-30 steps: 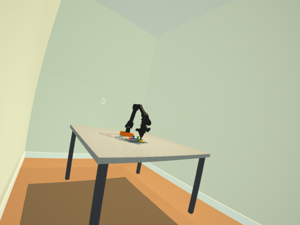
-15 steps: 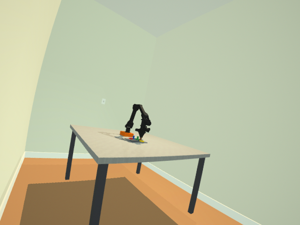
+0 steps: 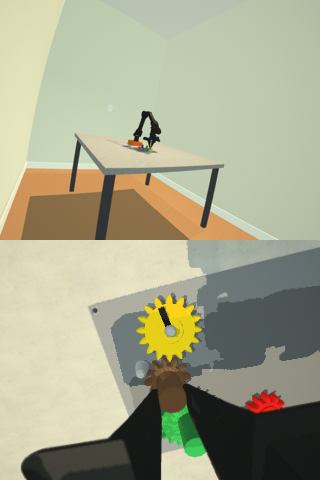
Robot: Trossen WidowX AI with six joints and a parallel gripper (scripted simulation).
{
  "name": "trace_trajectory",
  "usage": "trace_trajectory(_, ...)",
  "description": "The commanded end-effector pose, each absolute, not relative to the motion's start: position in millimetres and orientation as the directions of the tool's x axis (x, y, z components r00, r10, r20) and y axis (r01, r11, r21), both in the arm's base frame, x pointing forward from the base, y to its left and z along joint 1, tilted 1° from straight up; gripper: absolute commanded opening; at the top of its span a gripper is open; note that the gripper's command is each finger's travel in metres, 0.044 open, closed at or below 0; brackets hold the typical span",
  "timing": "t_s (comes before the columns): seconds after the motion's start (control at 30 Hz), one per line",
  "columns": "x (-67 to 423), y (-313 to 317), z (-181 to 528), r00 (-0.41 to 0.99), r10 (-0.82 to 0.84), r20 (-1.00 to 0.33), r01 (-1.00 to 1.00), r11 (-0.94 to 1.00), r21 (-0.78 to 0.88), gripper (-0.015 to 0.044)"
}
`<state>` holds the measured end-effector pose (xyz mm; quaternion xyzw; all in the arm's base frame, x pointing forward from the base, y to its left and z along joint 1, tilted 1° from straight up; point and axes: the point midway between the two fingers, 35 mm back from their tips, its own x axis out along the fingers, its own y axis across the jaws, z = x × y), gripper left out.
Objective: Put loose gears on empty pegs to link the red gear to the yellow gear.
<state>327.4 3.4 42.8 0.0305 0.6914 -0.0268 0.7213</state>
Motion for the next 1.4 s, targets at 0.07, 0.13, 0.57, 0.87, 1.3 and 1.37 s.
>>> trace_trajectory(0.07,327.5,3.7,40.8,0.042,0.003,-0.999,0.042,0.999,0.005,0.0000)
trace_trajectory(0.13,327.4,3.7,41.1,0.042,0.003,-0.999,0.030,1.000,0.004,0.0053)
trace_trajectory(0.57,325.7,3.5,77.1,0.043,0.003,-0.999,-0.133,0.991,-0.003,0.0140)
trace_trajectory(0.87,317.6,3.4,129.4,0.035,0.003,-0.999,-0.140,0.990,-0.002,0.0271)
trace_trajectory(1.3,317.0,3.4,132.2,0.035,0.003,-0.999,-0.140,0.990,-0.002,0.0440)
trace_trajectory(1.37,317.0,3.4,132.2,0.035,0.003,-0.999,-0.140,0.990,-0.002,0.0440)
